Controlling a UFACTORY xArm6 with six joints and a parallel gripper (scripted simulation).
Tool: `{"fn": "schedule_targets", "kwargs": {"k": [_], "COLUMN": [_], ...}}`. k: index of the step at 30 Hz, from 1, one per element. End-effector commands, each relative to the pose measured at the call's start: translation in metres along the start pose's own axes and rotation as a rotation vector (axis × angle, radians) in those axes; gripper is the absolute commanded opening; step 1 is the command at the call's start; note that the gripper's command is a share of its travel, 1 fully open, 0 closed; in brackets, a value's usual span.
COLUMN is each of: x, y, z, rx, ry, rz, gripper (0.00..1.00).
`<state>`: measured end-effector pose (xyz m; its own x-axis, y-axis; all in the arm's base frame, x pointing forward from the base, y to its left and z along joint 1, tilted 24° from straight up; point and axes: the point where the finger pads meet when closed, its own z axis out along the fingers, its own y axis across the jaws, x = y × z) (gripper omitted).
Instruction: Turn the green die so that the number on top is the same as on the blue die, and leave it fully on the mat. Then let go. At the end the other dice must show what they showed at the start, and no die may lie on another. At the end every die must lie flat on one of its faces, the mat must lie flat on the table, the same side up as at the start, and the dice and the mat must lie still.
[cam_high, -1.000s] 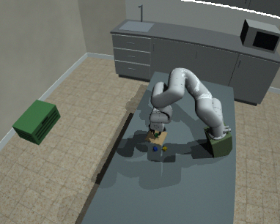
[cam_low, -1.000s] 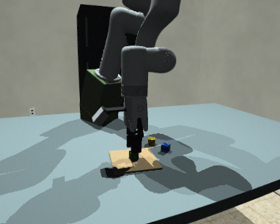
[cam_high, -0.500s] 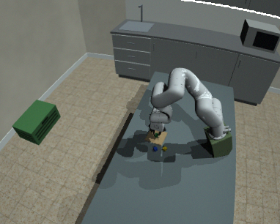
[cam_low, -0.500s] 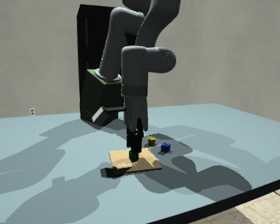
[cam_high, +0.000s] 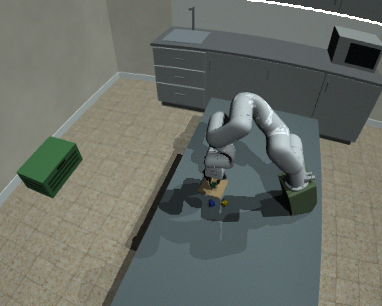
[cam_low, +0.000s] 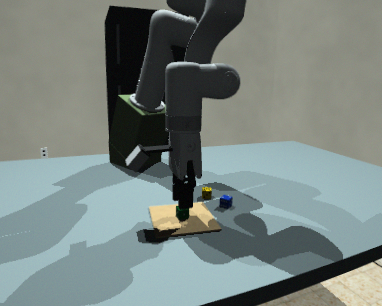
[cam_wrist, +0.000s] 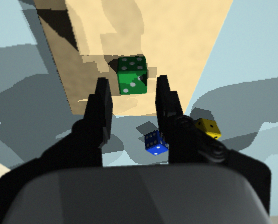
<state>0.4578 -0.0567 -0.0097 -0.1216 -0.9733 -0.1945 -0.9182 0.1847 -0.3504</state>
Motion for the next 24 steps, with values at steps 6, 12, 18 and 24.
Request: {"fn": "schedule_targets", "kwargs": {"k": [6,12,18,24], "x": [0.000,0.000,0.000,0.000], "y": [-0.001,-0.001,-0.001,-0.001], "z": [-0.023,-0.039,-0.052,-0.052], "rx": [0.003,0.003,0.003,0.003], "ry": [0.000,0.000,0.000,0.001], "rz": [0.000,0.000,0.000,0.000], "gripper": [0.42,0.42,0.42,0.42]}}
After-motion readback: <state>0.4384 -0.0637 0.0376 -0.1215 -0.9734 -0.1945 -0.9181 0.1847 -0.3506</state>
